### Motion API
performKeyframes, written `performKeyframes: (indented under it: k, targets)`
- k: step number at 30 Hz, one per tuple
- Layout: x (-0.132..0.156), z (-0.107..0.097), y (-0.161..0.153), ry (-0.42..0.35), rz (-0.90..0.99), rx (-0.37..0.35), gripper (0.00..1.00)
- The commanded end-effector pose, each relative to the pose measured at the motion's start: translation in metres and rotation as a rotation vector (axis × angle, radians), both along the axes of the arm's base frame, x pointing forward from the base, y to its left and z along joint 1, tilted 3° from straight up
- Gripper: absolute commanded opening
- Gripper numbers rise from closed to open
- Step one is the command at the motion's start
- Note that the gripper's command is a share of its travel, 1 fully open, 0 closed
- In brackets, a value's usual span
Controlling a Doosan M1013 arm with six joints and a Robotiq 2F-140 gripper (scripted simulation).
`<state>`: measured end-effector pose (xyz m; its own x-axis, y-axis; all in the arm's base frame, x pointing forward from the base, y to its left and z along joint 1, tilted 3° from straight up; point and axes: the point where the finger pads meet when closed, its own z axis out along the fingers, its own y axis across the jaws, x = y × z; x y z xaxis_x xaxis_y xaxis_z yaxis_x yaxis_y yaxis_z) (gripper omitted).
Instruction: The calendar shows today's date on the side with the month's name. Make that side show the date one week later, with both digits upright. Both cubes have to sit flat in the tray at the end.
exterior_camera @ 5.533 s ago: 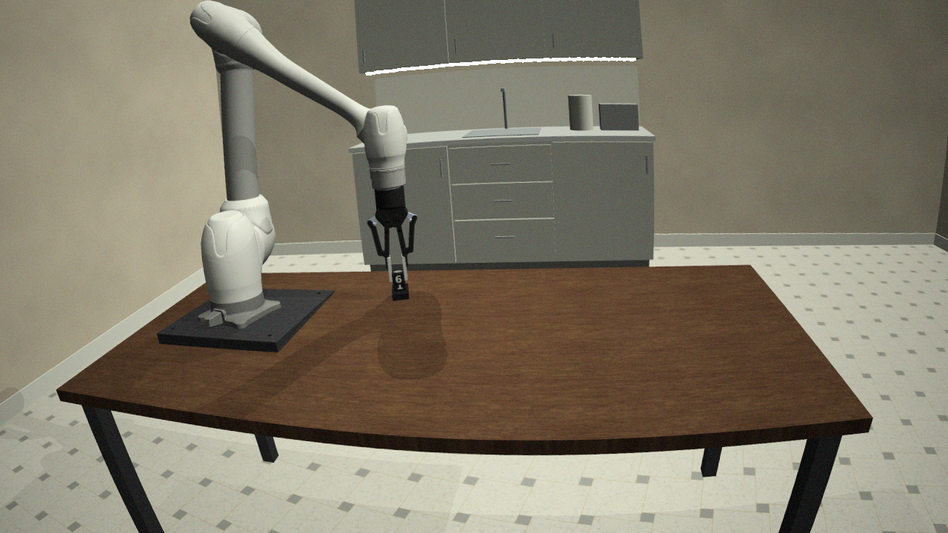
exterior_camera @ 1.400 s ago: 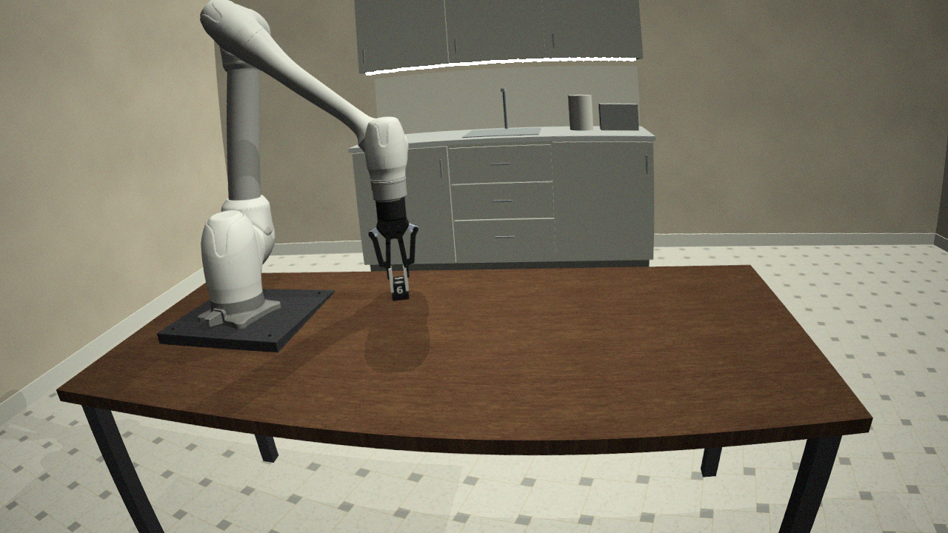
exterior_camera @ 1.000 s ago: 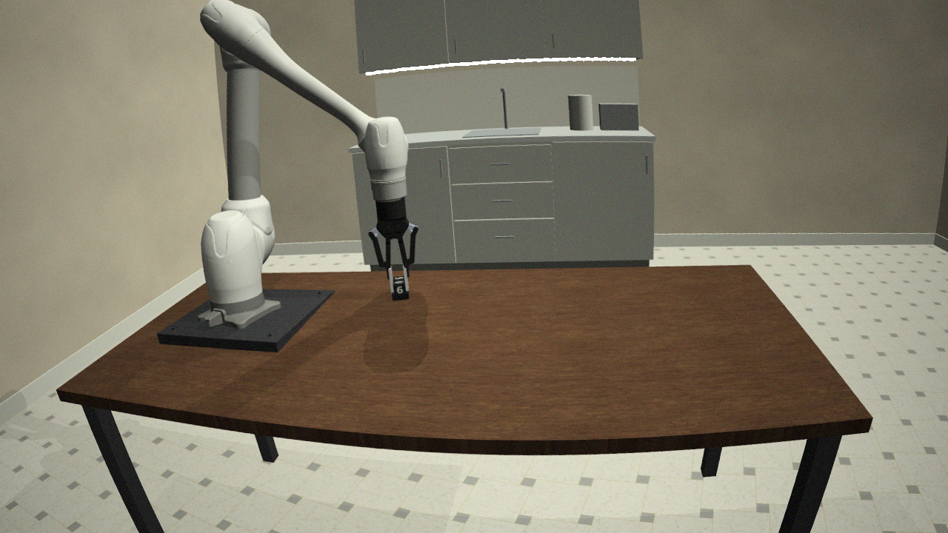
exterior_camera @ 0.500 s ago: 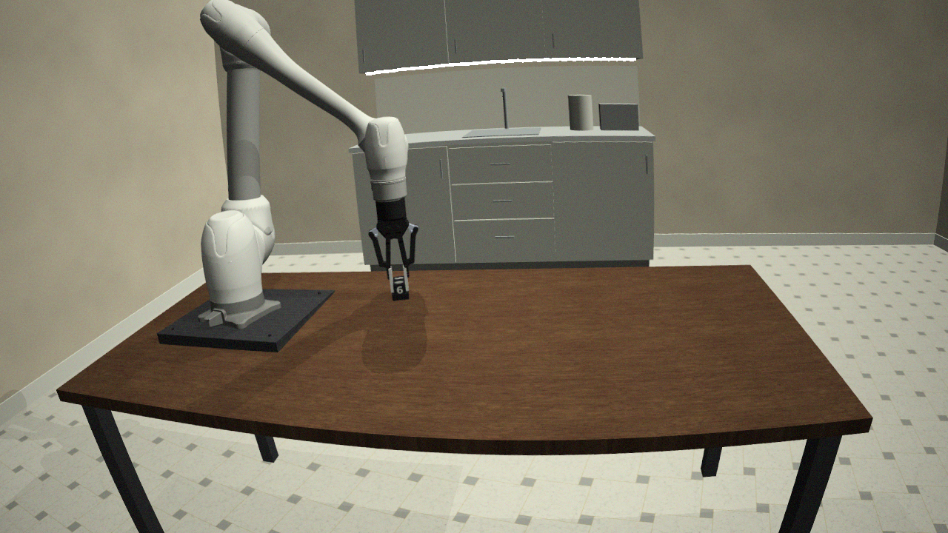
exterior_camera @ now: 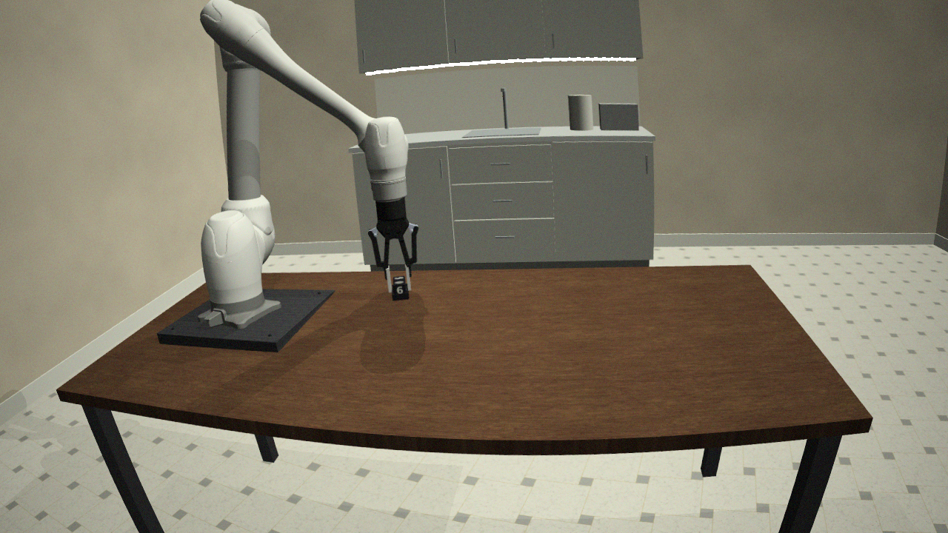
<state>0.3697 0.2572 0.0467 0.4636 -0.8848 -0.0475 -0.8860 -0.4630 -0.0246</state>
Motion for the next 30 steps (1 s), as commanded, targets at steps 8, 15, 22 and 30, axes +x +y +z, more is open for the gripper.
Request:
performKeyframes:
  k: [8, 15, 22, 30]
  targets:
    - [0.0, 0.0, 0.0, 0.0, 0.0, 0.0, 0.36]
    - [0.0, 0.007, 0.0, 0.0, 0.0, 0.0, 0.36]
    - [0.0, 0.036, -0.002, 0.0, 0.0, 0.0, 0.36]
    - [0.0, 0.069, -0.004, 0.0, 0.0, 0.0, 0.36]
